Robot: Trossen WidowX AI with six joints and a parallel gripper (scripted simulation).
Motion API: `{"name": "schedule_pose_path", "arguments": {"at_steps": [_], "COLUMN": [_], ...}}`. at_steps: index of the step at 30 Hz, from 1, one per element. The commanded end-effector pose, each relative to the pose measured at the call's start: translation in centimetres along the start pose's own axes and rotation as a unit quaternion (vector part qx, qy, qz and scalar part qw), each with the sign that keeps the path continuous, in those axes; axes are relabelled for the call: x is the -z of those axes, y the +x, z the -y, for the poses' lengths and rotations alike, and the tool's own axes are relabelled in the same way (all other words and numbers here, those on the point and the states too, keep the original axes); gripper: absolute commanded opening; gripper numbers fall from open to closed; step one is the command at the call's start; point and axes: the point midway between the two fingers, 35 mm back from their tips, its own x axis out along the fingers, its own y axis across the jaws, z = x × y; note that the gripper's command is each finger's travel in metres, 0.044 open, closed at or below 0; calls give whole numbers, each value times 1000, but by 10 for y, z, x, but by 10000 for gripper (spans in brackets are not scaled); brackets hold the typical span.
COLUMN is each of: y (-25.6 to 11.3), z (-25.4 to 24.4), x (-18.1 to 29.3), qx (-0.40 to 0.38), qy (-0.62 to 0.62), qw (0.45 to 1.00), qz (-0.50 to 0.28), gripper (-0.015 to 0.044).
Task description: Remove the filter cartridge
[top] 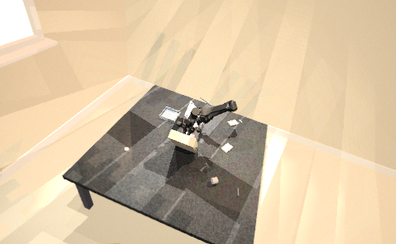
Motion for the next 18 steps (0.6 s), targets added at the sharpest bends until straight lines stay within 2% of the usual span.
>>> {"name": "schedule_pose_path", "arguments": {"at_steps": [1,11,18], "y": [8,8,-25], "z": [-1,-1,3], "x": [1,1,-2], "qx": [6,6,7], "qy": [-7,-7,-3], "qw": [1000,1000,1000], "qz": [-3,-3,-4], "gripper": [0,0,0]}}
